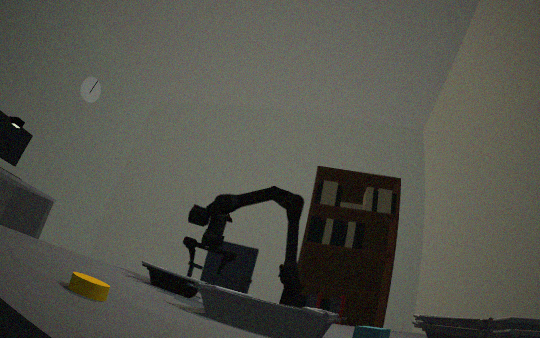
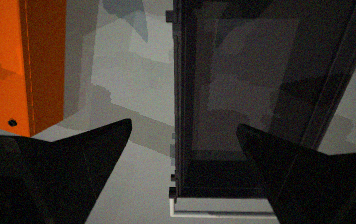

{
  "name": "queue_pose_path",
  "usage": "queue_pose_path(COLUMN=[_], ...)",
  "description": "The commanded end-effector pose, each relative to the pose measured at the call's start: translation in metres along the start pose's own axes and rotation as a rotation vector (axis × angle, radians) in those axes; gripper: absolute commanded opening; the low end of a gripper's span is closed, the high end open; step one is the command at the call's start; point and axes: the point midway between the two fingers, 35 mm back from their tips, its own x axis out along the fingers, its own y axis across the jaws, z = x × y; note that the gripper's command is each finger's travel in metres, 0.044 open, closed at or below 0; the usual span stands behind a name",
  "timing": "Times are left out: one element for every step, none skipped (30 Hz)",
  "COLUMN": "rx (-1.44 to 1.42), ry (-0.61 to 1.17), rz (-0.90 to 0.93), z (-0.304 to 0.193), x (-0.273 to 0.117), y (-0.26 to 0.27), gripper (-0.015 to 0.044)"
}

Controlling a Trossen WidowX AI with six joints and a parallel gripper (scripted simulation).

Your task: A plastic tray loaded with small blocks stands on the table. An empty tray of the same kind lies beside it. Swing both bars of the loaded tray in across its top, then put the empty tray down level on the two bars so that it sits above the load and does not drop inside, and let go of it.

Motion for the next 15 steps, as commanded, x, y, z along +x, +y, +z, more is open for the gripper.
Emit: queue_pose_path(rx=[-0.045, -0.045, -0.045, -0.045, -0.045, -0.045, -0.045, -0.045, -0.045, -0.045, -0.045, -0.045, -0.045, -0.045, -0.045], ry=[-0.008, -0.008, -0.008, -0.008, -0.008, -0.008, -0.008, -0.008, -0.008, -0.008, -0.008, -0.008, -0.008, -0.008, -0.008], rz=[-0.001, -0.001, -0.001, -0.001, -0.001, -0.001, -0.001, -0.001, -0.001, -0.001, -0.001, -0.001, -0.001, -0.001, -0.001], z=[-0.012, -0.012, -0.012, -0.012, -0.012, -0.012, -0.012, -0.012, -0.012, -0.012, -0.012, -0.012, -0.012, -0.012, -0.012], x=[0.004, 0.004, 0.004, 0.004, 0.004, 0.006, 0.009, 0.012, 0.016, 0.021, 0.026, 0.031, 0.036, 0.041, 0.046], y=[0.008, 0.008, 0.008, 0.008, 0.008, 0.007, 0.007, 0.007, 0.006, 0.006, 0.005, 0.005, 0.005, 0.005, 0.005], gripper=[0.044, 0.044, 0.044, 0.044, 0.044, 0.044, 0.044, 0.044, 0.044, 0.044, 0.044, 0.044, 0.044, 0.044, 0.044])
